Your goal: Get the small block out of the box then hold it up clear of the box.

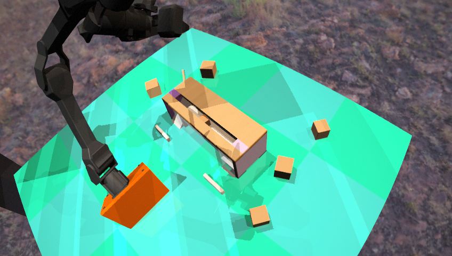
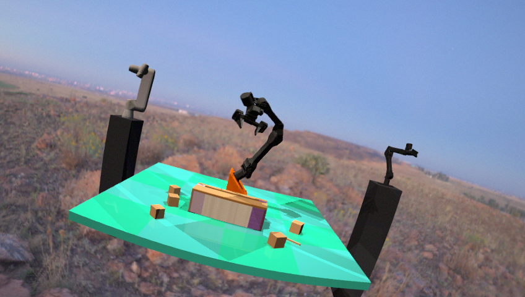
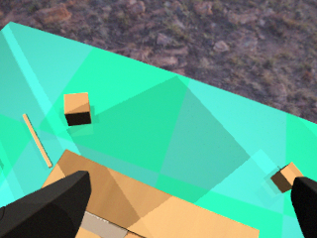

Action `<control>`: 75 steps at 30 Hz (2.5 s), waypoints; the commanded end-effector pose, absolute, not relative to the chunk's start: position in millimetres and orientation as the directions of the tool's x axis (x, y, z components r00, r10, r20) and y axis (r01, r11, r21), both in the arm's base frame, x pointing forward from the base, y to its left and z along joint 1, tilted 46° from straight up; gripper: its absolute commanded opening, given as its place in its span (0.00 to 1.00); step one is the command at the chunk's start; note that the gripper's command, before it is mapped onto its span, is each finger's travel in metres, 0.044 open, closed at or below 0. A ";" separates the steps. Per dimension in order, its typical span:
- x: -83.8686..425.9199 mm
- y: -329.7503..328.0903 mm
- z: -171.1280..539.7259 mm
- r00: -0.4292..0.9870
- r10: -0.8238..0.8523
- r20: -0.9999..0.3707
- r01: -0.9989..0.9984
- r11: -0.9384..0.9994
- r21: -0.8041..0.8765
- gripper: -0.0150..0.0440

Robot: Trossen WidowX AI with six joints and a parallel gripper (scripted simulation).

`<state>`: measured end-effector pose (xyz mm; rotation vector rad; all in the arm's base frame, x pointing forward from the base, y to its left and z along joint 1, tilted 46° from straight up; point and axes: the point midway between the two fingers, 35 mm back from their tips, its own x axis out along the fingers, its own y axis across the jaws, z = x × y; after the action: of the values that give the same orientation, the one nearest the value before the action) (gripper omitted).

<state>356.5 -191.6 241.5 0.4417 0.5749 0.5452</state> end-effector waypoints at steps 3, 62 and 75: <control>364.2 -144.1 151.5 0.502 0.731 -0.463 0.119 0.472 0.874 0.93; 302.5 21.3 -25.5 -0.095 0.899 -0.427 0.995 0.093 -0.026 0.93; 301.6 37.5 -38.4 -0.096 0.901 -0.423 0.995 0.095 -0.025 0.93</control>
<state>304.9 32.0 -33.2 1.8696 2.0617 -0.4361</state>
